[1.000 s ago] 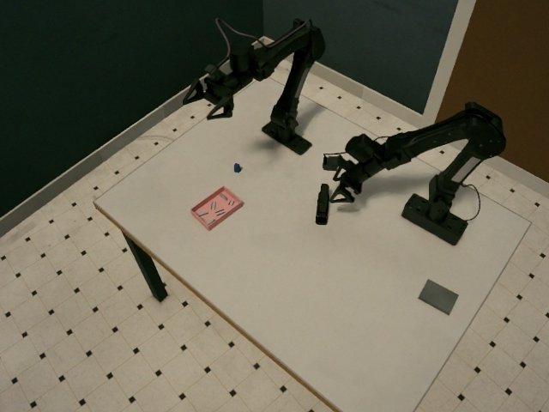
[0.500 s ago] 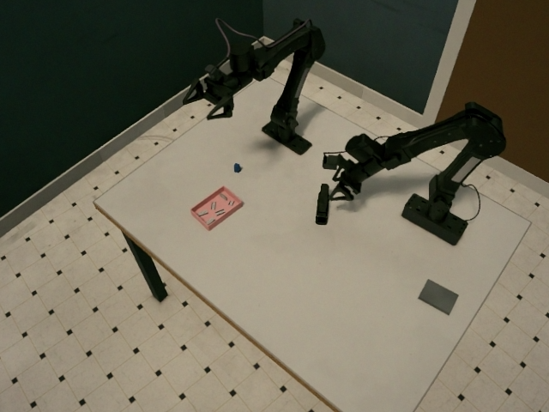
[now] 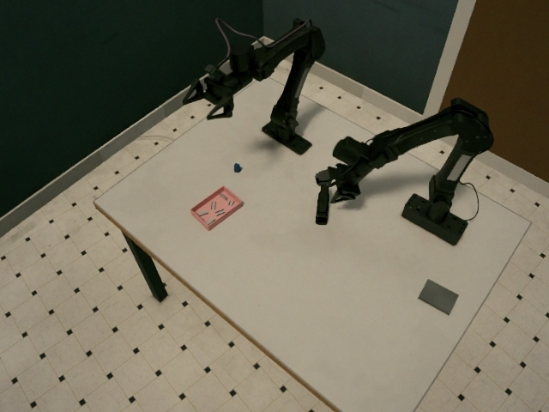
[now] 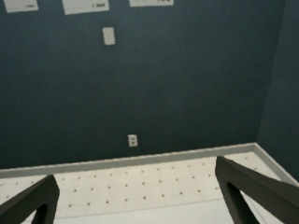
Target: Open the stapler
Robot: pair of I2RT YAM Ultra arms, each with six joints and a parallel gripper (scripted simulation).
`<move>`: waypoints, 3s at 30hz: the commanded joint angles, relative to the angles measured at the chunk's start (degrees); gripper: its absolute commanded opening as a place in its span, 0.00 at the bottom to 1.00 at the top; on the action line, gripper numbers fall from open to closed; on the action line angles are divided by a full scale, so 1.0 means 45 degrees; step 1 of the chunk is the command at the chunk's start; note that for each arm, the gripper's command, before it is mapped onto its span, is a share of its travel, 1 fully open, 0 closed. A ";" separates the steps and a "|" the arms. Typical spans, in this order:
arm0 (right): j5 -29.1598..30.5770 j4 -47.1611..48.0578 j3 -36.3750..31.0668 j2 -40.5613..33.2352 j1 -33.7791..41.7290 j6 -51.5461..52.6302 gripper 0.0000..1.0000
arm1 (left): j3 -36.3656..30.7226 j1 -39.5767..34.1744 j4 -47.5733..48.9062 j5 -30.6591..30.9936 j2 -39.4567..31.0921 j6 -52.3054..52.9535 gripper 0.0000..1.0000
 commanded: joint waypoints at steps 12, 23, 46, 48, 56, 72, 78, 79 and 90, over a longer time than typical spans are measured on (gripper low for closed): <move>0.0140 0.0117 0.0072 -0.0170 -0.0018 0.0095 1.00 | 0.3496 0.0564 -0.3824 0.0238 0.2422 -0.7269 0.62; 0.0140 0.0117 0.0072 -0.0170 -0.0018 0.0095 1.00 | 0.6124 0.0944 -0.6578 0.0369 0.4585 -1.2374 0.62; 0.0140 0.0117 0.0072 -0.0170 -0.0018 0.0095 1.00 | 0.8210 0.1244 -0.8137 0.0423 0.6350 -1.4894 0.62; 0.0140 0.0117 0.0072 -0.0170 -0.0018 0.0095 1.00 | 0.8172 0.1262 -0.8019 0.0423 0.6516 -1.4876 0.62; 0.0140 0.0117 0.0072 -0.0170 -0.0018 0.0095 1.00 | 0.7951 0.1306 -0.7366 0.0420 0.6706 -1.4833 0.62; 0.0140 0.0117 0.0072 -0.0170 -0.0018 0.0095 1.00 | 0.7248 0.1303 -0.6421 0.0422 0.7149 -1.4835 0.62; 0.0140 0.0117 0.0072 -0.0170 -0.0018 0.0095 1.00 | 0.7105 0.1304 -0.6149 0.0421 0.7224 -1.4835 0.62; 0.0140 0.0117 0.0072 -0.0170 -0.0018 0.0095 1.00 | 0.7069 0.1303 -0.6083 0.0422 0.7258 -1.4835 0.62; 0.0140 0.0117 0.0072 -0.0170 -0.0018 0.0095 1.00 | 0.6702 0.1303 -0.5356 0.0422 0.7713 -1.4835 0.62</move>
